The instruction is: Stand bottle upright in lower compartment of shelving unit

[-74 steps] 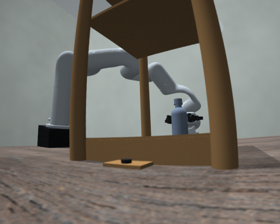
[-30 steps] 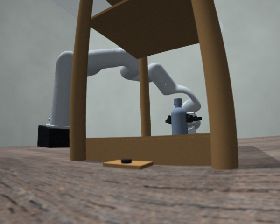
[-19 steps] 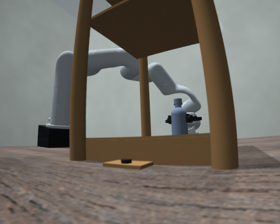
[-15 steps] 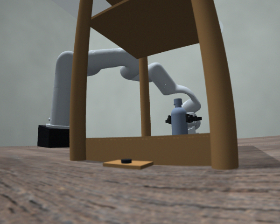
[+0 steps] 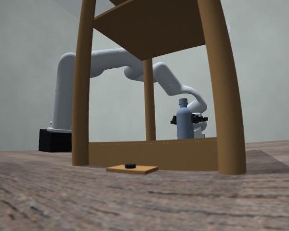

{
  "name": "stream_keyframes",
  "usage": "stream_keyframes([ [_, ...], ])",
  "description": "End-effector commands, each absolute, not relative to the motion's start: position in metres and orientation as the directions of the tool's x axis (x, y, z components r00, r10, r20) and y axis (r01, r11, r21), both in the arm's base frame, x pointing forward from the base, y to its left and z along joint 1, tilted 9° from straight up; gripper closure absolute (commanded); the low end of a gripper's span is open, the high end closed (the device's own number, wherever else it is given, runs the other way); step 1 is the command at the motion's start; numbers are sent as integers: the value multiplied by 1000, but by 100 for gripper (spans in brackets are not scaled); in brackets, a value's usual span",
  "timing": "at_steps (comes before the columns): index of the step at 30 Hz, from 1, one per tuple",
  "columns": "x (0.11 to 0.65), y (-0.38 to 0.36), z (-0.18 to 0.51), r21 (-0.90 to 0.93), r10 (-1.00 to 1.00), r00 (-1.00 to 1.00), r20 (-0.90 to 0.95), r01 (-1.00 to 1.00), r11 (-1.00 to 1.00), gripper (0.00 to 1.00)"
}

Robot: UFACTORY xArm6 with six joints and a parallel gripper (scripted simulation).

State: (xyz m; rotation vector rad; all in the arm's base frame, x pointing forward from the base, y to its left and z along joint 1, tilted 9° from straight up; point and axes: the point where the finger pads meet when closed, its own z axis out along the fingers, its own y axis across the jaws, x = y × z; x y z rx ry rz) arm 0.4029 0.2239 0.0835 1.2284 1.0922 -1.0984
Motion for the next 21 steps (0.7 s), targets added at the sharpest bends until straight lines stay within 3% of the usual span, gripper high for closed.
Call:
stream_keyframes([
  [1, 402, 225, 95, 146, -27, 147, -989, 989, 31, 100],
  [21, 397, 226, 132, 146, -27, 147, -989, 989, 31, 100],
])
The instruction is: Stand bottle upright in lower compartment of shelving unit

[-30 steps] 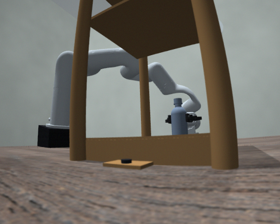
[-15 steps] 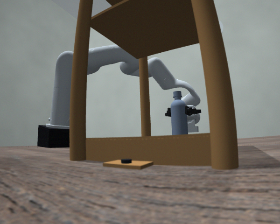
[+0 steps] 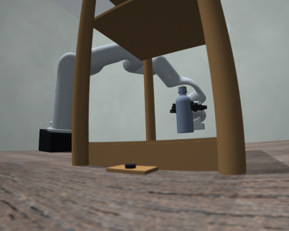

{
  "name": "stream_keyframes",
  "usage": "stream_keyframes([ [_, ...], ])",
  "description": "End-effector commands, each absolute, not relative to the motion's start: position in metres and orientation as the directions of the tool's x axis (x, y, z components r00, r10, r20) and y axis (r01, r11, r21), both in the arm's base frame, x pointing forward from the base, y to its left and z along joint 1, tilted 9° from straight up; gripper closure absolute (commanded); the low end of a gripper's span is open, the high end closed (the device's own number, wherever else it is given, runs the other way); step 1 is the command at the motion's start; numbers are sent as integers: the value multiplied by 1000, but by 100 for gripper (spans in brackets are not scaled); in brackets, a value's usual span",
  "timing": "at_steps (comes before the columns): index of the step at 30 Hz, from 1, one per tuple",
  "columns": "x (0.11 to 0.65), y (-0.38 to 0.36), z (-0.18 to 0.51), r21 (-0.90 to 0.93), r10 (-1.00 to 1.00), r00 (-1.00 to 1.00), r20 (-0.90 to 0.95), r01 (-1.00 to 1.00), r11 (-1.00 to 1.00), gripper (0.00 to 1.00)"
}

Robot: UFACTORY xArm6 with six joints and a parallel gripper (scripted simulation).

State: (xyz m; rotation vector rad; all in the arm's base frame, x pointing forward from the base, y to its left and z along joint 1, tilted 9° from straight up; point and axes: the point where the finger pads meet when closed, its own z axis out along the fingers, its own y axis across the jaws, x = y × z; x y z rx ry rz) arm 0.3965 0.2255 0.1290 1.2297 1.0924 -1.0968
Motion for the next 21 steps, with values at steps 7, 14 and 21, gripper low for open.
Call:
stream_keyframes([
  [7, 397, 226, 132, 146, -27, 147, -989, 989, 31, 100],
  [14, 397, 226, 132, 146, -27, 147, -989, 989, 31, 100],
  [21, 397, 224, 132, 146, -27, 147, -989, 989, 31, 100],
])
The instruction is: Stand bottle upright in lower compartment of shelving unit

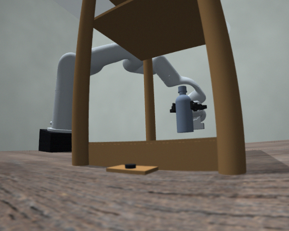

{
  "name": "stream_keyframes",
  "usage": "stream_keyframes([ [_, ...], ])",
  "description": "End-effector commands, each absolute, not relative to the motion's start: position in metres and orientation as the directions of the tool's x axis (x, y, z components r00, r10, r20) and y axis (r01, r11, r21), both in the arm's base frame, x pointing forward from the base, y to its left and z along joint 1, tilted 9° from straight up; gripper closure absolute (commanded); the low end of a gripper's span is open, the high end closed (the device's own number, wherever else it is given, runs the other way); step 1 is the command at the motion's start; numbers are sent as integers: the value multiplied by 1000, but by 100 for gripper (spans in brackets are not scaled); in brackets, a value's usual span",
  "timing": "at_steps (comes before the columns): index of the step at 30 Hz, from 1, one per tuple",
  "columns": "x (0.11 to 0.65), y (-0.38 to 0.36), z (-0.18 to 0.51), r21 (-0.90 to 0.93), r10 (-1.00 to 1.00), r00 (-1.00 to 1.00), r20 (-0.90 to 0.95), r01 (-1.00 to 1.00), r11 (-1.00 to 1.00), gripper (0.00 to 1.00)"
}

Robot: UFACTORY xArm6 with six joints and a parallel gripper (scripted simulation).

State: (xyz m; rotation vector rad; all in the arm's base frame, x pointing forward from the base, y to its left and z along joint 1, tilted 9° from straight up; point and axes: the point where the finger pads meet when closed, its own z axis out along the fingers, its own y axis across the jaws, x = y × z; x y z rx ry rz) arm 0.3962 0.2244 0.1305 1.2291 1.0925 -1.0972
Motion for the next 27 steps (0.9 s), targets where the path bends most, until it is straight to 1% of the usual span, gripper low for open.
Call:
stream_keyframes([
  [1, 397, 223, 132, 146, -27, 147, -989, 989, 31, 100],
  [27, 398, 185, 133, 146, -27, 147, -989, 989, 31, 100],
])
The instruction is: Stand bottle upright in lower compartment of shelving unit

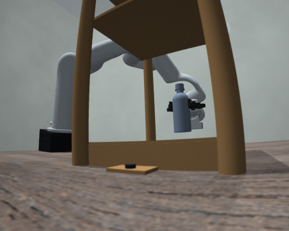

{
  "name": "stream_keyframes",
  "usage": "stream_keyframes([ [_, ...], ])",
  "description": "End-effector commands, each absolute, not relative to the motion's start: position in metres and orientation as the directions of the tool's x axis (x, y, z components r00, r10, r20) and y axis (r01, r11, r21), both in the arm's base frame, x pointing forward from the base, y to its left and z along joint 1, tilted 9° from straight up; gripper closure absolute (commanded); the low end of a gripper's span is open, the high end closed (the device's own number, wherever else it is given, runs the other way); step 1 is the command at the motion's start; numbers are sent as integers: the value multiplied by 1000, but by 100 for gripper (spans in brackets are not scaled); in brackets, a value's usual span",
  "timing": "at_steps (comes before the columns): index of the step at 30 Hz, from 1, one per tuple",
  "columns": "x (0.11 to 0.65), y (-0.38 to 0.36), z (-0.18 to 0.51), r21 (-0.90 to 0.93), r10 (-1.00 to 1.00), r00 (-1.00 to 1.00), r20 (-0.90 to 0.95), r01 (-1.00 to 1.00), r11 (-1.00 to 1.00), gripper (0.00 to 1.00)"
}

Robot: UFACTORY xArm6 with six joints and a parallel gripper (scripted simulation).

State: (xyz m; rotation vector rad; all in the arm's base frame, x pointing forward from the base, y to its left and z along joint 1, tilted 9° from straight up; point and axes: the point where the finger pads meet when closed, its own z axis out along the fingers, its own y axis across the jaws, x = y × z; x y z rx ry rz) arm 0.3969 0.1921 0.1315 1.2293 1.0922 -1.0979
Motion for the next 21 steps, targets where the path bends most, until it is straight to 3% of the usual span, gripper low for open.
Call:
stream_keyframes([
  [1, 398, 183, 133, 146, -27, 147, -989, 989, 31, 100],
  [21, 399, 128, 135, 146, -27, 147, -989, 989, 31, 100],
])
